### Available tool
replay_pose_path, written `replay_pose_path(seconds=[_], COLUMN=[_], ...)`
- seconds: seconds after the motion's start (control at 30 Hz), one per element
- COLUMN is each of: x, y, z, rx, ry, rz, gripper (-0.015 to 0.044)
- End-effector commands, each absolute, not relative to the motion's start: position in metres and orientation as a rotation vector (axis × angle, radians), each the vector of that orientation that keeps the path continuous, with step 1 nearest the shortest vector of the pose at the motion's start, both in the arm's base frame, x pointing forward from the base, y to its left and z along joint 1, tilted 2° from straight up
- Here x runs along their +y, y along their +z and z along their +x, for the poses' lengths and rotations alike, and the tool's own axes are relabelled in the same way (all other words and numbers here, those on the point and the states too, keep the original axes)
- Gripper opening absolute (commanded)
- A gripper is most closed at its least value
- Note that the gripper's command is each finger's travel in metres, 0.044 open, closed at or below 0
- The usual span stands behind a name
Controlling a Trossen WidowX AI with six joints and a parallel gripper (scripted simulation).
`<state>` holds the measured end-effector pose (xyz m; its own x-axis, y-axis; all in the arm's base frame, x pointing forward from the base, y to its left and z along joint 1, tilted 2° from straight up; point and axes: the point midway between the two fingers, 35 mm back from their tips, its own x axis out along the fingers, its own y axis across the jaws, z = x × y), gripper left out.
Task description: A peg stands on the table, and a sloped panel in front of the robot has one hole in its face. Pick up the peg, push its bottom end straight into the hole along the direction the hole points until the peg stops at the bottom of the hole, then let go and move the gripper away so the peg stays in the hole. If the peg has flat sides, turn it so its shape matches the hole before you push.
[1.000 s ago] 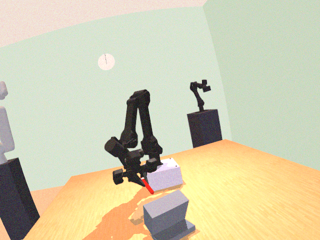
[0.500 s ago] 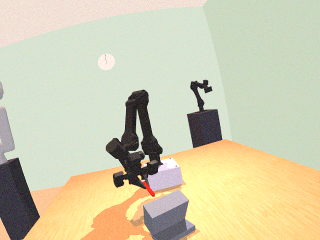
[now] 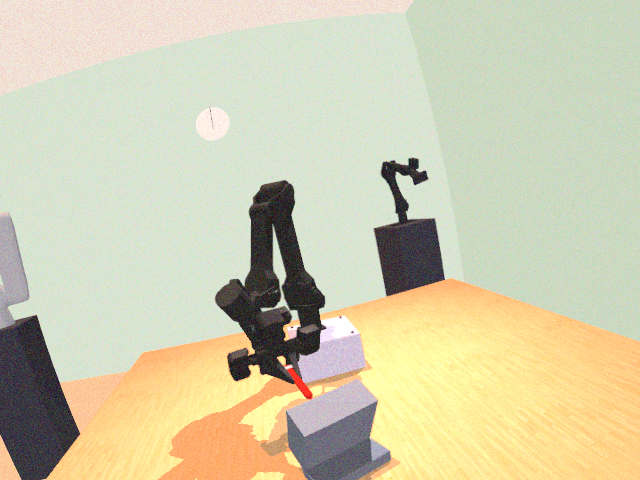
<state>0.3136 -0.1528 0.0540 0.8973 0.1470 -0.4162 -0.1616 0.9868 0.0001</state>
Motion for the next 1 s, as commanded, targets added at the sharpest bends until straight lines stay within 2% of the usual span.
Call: replay_pose_path(seconds=[0.0, 0.97], x=[-0.153, -0.148], y=[0.051, 0.04], z=[0.317, 0.341], rx=[0.427, 0.411], ry=[0.154, 0.146], rz=[-0.026, -0.016], gripper=[0.0, 0.0])
